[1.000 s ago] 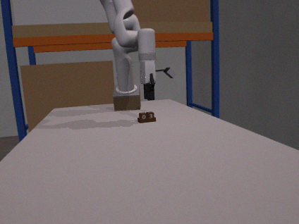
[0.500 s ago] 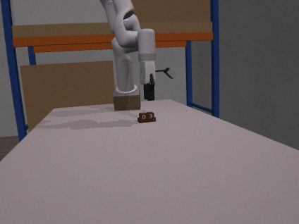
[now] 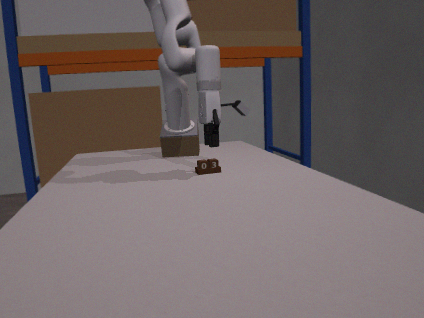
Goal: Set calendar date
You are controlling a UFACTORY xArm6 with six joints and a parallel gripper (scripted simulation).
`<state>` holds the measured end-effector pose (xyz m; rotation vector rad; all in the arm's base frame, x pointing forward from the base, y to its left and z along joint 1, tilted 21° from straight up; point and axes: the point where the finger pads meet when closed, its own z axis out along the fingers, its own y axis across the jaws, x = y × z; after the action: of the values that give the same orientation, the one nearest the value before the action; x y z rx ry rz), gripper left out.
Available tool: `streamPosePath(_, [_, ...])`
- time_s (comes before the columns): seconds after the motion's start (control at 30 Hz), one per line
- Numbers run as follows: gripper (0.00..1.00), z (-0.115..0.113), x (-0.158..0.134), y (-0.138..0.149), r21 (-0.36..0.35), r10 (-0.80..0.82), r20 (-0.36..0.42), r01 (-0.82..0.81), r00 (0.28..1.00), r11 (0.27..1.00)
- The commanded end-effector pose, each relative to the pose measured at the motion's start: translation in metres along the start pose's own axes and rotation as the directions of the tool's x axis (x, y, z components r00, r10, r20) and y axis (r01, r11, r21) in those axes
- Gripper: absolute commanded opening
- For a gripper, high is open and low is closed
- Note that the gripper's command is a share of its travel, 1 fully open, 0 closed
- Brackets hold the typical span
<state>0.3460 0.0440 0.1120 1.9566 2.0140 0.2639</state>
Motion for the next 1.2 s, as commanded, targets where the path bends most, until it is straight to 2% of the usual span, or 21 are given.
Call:
streamPosePath(0.0, [0.47, 0.007, 0.0, 0.002, -0.003, 0.0, 0.0, 0.0, 1.0, 1.0])
streamPosePath(0.63, [0.47, 0.031, -0.001, 0.002, -0.003, 0.0, 0.0, 0.0, 1.0, 1.0])
streamPosePath(1.17, [0.47, 0.036, -0.001, 0.002, -0.003, 0.0, 0.0, 0.0, 1.0, 1.0])
